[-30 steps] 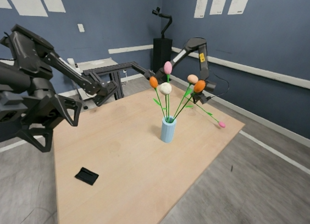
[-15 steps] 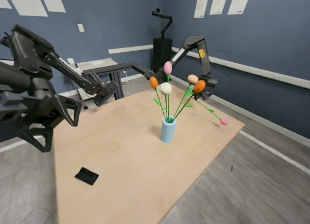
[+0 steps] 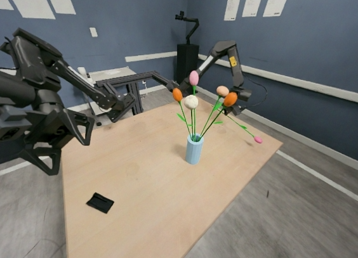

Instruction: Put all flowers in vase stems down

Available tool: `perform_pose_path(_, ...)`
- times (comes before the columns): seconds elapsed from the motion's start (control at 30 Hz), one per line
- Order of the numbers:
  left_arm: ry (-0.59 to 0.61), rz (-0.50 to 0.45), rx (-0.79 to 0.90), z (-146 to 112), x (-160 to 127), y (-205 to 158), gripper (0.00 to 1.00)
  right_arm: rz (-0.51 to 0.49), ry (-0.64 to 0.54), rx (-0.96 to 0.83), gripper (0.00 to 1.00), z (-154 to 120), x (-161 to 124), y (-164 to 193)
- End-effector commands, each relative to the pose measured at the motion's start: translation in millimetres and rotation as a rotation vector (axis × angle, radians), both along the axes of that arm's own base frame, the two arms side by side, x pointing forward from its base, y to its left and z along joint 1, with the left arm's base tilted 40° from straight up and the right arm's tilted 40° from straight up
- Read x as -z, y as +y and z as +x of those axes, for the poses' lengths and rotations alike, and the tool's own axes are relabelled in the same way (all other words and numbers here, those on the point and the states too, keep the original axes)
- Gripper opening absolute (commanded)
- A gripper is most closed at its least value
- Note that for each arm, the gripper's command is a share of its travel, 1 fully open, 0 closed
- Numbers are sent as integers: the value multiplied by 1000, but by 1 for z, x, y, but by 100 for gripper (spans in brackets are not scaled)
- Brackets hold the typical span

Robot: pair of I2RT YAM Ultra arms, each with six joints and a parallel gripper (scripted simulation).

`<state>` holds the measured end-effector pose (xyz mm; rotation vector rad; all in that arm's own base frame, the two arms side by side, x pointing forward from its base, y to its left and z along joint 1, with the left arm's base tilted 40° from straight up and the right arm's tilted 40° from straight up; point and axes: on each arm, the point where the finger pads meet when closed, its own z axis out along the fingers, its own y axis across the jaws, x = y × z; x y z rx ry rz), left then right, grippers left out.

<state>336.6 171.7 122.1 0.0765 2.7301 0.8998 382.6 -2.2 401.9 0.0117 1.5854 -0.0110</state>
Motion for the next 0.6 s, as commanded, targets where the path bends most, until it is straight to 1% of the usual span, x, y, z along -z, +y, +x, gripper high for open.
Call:
perform_pose_path(0.0, -79, 12, 36, 20, -24, -7, 0, 2, -4, -17, 100, 3, 1, 2)
perform_pose_path(0.3, -104, 15, 42, 19, -33, -8, 0, 2, -4, -17, 100, 3, 1, 2)
perform_pose_path(0.47, -44, -1, 50, 2, -11, -15, 0, 2, -4, -17, 100, 3, 1, 2)
perform_pose_path(0.5, -57, 1, 51, 4, -18, -15, 0, 2, -4, -17, 100, 3, 1, 2)
perform_pose_path(0.57, -55, -1, 54, 0, -18, -17, 0, 2, -4, -17, 100, 3, 1, 2)
